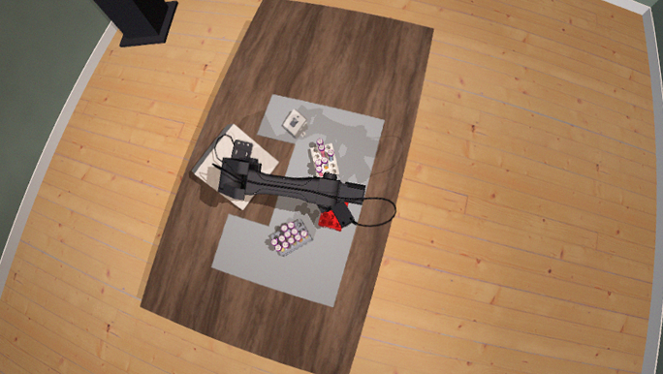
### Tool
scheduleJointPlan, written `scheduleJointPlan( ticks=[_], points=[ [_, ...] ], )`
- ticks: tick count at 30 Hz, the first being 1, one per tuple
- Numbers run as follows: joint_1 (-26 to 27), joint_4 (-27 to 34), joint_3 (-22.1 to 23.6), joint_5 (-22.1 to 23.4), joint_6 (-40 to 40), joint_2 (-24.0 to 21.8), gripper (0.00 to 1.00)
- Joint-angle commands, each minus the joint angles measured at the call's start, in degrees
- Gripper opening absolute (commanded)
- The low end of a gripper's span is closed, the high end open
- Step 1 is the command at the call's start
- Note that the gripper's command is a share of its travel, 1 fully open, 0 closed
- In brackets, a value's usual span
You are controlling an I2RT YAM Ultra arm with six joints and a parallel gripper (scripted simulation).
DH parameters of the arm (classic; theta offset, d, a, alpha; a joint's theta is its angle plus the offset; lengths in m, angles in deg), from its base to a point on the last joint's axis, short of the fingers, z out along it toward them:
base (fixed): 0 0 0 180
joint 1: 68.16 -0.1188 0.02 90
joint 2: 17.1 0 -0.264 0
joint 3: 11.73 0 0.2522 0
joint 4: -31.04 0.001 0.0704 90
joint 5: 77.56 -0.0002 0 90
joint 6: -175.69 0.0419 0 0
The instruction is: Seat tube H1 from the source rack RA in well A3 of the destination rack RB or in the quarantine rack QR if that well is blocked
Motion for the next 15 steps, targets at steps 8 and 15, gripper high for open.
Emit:
scheduleJointPlan(
  ticks=[8, 15],
  points=[
    [0.4, -1.6, 0.3, 0.2, -0.9, -1.5, 0.0],
    [1.0, -2.4, 0.2, 0.4, -1.2, -0.7, 0.0]
  ],
)
